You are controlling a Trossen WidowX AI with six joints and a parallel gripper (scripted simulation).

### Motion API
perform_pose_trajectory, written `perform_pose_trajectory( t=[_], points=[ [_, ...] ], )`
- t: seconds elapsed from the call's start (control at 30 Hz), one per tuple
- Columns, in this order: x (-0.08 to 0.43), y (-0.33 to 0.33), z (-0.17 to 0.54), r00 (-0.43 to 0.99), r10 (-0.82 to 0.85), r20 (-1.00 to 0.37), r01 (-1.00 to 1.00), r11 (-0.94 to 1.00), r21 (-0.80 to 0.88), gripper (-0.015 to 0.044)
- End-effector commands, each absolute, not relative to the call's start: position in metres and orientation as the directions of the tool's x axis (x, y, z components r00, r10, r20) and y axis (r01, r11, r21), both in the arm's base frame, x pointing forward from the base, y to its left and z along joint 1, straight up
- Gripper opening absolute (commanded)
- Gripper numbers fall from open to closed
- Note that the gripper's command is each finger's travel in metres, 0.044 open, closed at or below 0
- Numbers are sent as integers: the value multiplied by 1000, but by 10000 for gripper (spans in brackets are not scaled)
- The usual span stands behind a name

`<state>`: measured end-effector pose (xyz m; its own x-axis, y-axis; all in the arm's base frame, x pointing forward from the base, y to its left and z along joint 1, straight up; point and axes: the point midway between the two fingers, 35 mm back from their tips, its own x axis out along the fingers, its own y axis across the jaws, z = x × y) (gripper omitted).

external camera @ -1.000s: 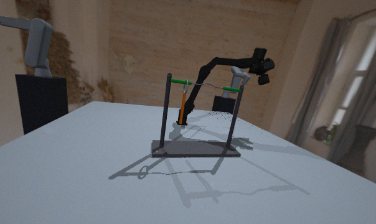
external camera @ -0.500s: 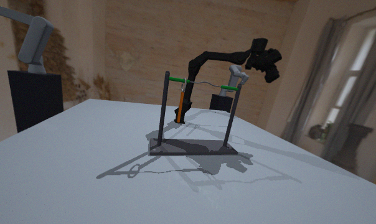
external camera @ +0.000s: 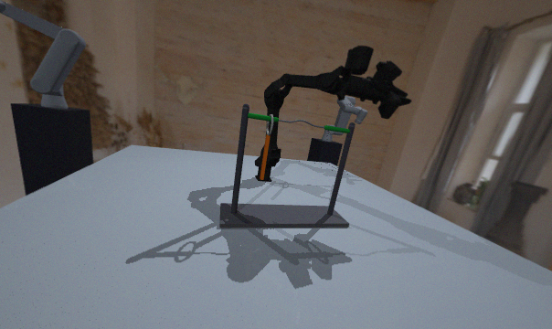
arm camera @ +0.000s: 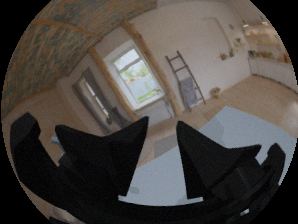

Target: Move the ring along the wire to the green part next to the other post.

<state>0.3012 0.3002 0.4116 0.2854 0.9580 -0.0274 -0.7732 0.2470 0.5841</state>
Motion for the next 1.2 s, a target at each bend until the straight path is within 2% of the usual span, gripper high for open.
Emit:
perform_pose_trajectory(
  t=[0.0, 0.57, 1.17],
  points=[
    [313, 266, 410, 358, 934, -16, -788, 311, 532, 160],
    [342, 108, 378, 695, 719, 2, -682, 659, 317, 160],
    [305, -36, 331, 936, 351, 13, -350, 928, 130, 160]
  ],
)
